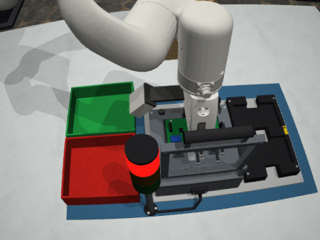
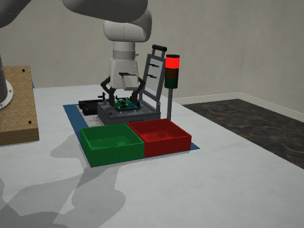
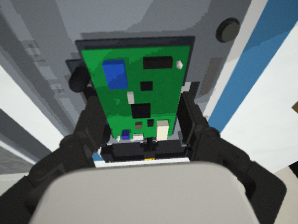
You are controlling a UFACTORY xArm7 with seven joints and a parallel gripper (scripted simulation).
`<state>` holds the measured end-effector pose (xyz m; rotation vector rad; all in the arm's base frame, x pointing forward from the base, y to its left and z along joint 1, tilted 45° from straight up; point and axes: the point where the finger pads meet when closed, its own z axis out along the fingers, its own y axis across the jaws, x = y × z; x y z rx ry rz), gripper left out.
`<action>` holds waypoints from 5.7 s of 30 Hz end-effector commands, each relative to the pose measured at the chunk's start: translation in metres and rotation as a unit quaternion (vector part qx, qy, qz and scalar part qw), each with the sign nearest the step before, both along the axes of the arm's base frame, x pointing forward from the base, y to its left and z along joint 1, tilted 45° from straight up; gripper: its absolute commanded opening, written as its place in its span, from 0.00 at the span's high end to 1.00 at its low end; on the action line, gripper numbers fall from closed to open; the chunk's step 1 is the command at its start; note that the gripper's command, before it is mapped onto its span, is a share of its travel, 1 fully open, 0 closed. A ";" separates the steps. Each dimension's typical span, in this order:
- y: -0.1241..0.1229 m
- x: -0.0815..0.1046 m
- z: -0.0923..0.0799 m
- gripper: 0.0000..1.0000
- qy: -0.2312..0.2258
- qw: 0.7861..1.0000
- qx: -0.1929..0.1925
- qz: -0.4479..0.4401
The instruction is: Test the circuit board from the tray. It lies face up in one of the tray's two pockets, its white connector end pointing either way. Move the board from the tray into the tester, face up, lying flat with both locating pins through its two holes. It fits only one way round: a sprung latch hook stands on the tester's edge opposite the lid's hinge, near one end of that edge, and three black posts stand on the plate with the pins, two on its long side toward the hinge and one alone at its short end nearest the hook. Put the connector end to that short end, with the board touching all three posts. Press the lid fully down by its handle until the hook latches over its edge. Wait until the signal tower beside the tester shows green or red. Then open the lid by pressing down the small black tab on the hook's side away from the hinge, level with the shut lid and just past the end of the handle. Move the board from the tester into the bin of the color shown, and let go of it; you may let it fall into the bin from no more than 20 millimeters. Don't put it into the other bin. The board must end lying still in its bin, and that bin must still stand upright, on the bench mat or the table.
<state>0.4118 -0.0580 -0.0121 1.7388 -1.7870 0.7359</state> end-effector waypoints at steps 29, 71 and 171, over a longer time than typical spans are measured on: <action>0.002 0.001 0.001 0.21 -0.001 1.000 0.001 0.002; 0.004 0.001 0.003 0.21 -0.001 1.000 0.001 0.002; 0.048 0.001 0.047 0.21 -0.001 1.000 0.001 0.002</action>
